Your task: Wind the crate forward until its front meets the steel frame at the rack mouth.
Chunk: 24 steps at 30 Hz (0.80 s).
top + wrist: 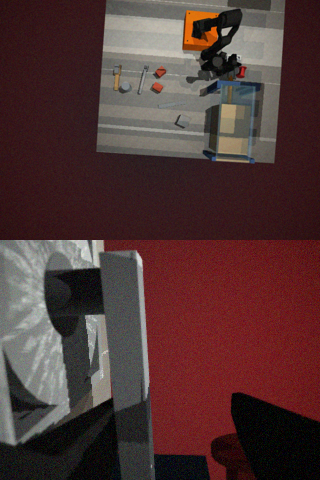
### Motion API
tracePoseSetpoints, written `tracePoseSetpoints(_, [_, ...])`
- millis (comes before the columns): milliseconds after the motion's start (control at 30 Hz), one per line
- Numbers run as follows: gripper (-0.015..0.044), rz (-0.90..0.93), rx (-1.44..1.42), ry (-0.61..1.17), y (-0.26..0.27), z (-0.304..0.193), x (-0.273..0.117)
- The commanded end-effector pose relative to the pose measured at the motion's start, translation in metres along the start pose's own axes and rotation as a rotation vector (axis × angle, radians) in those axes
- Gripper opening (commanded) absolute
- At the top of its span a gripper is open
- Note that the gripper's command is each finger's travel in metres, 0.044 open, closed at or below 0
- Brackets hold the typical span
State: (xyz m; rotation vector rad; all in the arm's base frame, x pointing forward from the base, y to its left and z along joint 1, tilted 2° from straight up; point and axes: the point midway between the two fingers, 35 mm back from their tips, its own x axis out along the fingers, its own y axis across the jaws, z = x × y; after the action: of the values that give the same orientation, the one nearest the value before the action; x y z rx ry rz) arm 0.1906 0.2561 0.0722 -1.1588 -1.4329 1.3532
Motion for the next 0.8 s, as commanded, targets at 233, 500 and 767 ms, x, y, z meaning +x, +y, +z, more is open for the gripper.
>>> tracePoseSetpoints(233, [0.0240,0.001,-0.013,0.007,0.001,-0.002,0.000])
tracePoseSetpoints(500, [0.0240,0.001,-0.013,0.007,0.001,-0.002,0.000])
tracePoseSetpoints(767, [0.0240,0.024,-0.006,0.017,0.008,-0.005,-0.010])
